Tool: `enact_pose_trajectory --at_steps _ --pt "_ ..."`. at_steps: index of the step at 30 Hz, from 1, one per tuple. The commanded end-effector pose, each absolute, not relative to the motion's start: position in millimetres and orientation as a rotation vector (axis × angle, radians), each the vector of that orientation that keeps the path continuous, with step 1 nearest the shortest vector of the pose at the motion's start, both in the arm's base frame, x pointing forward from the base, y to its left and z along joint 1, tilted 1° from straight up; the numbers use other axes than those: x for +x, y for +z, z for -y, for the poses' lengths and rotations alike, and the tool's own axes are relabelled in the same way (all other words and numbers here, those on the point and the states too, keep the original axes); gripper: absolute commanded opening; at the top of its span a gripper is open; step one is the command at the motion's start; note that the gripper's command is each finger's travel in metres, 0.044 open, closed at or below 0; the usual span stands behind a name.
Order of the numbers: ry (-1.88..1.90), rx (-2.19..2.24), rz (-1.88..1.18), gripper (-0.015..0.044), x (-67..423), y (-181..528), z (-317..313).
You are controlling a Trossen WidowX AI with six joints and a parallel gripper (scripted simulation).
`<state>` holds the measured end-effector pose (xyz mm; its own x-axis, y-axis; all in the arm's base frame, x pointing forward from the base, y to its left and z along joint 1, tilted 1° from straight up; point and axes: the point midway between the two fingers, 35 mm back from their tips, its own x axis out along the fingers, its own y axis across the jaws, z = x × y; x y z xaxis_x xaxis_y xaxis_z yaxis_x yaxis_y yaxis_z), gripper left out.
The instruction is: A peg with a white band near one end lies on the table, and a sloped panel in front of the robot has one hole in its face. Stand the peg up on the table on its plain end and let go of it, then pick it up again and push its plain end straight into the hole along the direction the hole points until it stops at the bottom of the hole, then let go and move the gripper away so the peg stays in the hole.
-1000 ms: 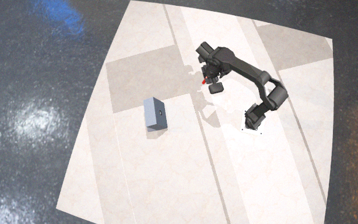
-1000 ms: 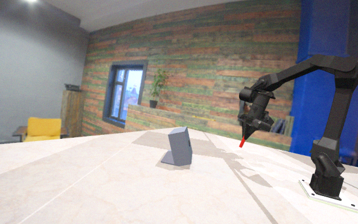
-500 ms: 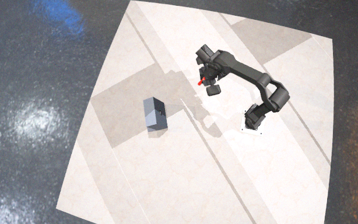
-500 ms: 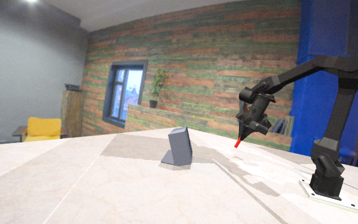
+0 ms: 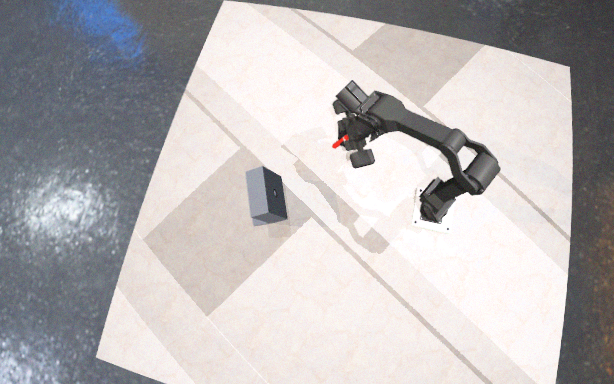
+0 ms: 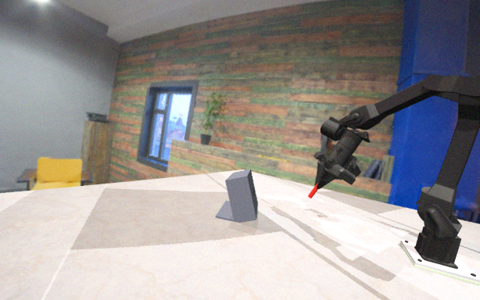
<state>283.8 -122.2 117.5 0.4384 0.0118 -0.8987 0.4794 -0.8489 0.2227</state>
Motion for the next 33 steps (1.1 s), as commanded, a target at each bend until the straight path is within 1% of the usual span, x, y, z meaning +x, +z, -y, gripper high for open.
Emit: enact_pose_trajectory --at_steps 1,33 --pt "-1.355 2.267 -0.412 0.0000 287.6 117.1 118.4" --pt "-1.095 2.365 -0.421 0.0000 306.2 112.9 94.6"
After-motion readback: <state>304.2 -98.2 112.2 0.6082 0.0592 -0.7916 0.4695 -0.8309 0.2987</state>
